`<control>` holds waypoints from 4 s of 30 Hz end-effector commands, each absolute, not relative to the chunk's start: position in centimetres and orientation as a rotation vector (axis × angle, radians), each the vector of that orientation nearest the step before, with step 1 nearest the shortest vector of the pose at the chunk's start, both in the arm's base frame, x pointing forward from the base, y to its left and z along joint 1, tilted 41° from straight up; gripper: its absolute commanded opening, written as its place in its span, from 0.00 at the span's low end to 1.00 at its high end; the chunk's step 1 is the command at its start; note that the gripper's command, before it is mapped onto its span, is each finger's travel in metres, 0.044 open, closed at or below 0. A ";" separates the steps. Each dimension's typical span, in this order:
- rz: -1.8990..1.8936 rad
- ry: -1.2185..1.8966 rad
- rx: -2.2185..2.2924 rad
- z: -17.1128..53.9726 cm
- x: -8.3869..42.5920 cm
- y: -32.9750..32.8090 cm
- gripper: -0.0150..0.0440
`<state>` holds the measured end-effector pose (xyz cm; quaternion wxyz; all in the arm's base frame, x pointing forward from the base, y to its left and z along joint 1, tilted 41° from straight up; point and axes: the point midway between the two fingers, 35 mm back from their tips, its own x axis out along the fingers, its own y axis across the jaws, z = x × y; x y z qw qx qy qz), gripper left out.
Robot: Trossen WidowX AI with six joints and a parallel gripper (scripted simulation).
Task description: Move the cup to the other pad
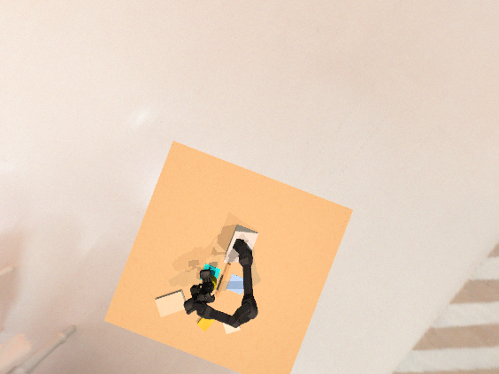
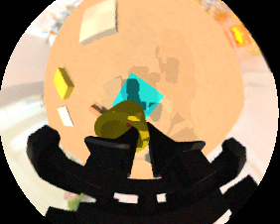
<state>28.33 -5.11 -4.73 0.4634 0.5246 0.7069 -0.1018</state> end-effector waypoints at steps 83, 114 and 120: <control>-0.249 1.739 1.281 -7.5 28.4 -6.2 0.50; -0.253 1.740 1.286 -3.6 28.6 -9.6 1.00; -0.252 1.740 1.283 -1.8 28.7 -11.2 1.00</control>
